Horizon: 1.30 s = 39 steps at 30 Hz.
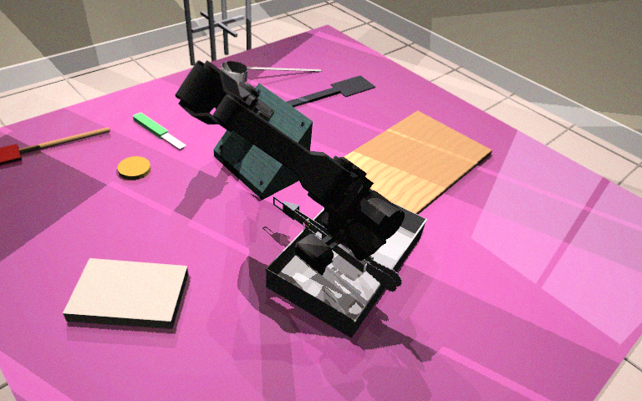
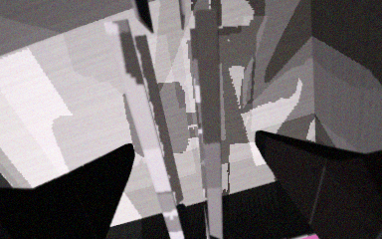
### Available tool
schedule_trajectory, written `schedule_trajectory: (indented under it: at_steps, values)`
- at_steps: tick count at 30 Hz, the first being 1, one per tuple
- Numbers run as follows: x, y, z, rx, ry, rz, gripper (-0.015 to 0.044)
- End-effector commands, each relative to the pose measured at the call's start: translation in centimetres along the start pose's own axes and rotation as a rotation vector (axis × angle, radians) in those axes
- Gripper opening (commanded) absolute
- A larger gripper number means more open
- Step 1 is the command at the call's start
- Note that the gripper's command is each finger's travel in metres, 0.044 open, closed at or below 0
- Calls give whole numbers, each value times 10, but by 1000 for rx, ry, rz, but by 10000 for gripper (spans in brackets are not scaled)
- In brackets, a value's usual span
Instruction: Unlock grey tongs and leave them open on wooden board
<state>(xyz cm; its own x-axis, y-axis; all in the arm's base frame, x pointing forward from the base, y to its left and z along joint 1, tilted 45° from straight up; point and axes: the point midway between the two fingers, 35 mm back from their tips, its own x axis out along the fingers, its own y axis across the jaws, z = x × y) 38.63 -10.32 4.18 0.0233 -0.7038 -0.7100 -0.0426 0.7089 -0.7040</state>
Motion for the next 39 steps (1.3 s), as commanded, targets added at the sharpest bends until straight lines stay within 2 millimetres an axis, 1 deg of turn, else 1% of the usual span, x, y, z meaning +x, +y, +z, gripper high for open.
schedule_trajectory:
  at_steps: [1, 2, 12, 30, 35, 37, 39]
  values:
    - [5, 1, -3, -10, 6, -3, 440]
    - [1, 0, 0, 0, 1, 0, 414]
    - [1, 0, 0, 0, 1, 0, 151]
    - [1, 0, 0, 0, 1, 0, 31]
    - [1, 0, 0, 0, 1, 0, -100]
    - [-6, 0, 1, -1, 1, 2, -150]
    - [-23, 1, 4, -2, 1, 5, -150]
